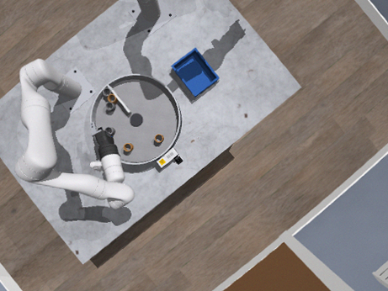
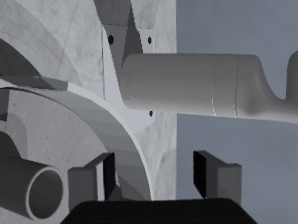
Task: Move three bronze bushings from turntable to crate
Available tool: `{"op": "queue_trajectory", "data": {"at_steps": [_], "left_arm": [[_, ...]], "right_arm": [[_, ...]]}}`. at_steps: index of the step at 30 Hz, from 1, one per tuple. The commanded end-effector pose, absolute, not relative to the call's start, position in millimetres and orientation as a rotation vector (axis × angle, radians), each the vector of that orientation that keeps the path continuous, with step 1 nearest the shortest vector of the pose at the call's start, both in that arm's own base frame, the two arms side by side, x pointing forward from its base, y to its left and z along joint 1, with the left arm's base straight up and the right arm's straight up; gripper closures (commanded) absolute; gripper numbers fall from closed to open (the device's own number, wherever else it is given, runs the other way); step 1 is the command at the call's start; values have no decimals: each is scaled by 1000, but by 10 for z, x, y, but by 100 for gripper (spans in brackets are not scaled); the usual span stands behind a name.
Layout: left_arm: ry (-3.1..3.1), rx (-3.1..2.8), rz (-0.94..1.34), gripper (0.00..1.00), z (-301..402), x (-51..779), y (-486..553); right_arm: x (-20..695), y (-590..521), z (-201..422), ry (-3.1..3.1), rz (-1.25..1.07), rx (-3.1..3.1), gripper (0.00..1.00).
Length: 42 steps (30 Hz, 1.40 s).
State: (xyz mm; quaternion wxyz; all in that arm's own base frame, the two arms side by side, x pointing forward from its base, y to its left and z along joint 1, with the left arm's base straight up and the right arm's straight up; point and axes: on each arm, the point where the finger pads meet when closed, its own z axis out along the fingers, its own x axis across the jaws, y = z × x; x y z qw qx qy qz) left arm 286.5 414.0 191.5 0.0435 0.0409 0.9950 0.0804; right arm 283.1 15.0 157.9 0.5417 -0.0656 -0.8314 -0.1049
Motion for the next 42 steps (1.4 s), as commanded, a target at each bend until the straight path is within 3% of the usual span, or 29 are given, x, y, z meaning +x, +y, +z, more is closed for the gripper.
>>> {"op": "queue_trajectory", "data": {"at_steps": [1, 42], "left_arm": [[3051, 110, 239, 0, 1924, 2707, 4188], [3113, 48, 146, 0, 1854, 1440, 4426]], "right_arm": [[2829, 159, 1585, -1978, -243, -158, 0], [2829, 159, 1585, -1978, -243, -158, 0]]}}
